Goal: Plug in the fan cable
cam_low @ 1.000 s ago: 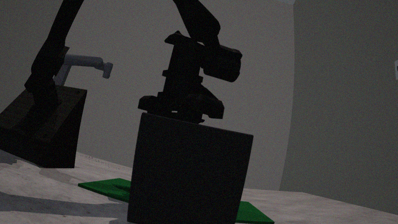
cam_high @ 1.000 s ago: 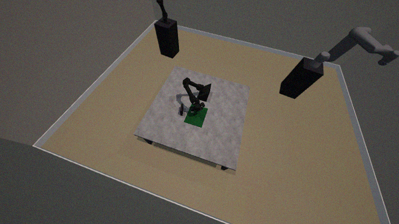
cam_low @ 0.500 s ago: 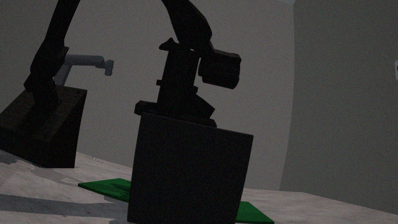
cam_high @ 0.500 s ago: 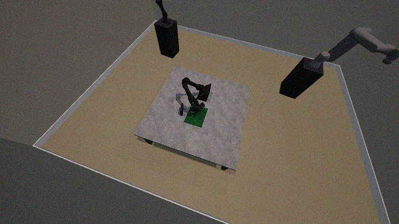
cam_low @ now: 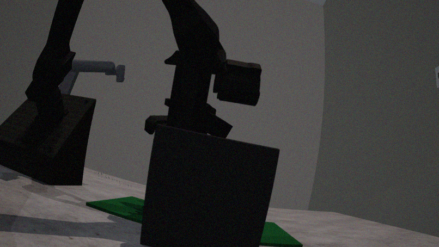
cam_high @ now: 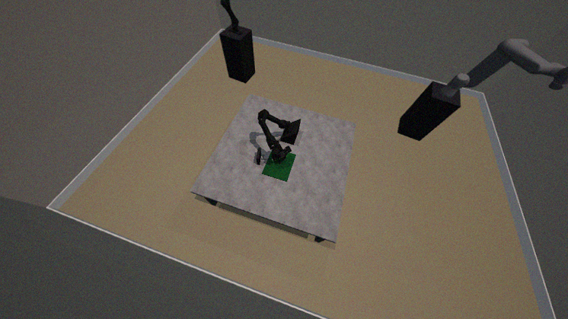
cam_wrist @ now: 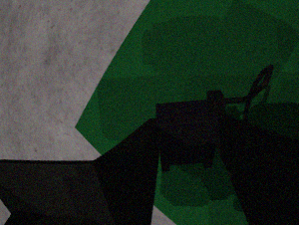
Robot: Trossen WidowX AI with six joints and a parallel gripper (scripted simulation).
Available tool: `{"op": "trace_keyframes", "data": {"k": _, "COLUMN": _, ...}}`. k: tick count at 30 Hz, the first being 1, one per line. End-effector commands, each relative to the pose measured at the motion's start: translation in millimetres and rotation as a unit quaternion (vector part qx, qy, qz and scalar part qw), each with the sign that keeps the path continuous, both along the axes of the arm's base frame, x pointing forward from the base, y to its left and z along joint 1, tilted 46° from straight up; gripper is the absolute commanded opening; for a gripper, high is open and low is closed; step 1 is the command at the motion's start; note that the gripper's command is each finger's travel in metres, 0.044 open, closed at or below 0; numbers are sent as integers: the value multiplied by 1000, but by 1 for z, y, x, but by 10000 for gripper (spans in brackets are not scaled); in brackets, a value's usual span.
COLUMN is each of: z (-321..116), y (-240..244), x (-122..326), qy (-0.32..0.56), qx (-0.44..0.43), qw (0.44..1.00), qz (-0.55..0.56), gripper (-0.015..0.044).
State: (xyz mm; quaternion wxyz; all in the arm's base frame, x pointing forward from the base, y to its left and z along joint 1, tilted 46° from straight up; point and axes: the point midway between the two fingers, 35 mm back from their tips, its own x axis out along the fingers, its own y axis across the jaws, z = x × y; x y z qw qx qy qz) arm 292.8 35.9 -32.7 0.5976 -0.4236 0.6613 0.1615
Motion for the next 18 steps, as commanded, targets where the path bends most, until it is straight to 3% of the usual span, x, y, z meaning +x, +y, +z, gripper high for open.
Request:
{"op": "trace_keyframes", "data": {"k": 1, "z": -4, "y": -2, "x": -3, "qy": 2, "qx": 25, "qw": 1000, "qz": 4, "gripper": 0}}
{"op": "trace_keyframes", "data": {"k": 18, "z": -14, "y": -6, "x": -3, "qy": -23, "qx": 120, "qw": 992, "qz": 24, "gripper": 0}}
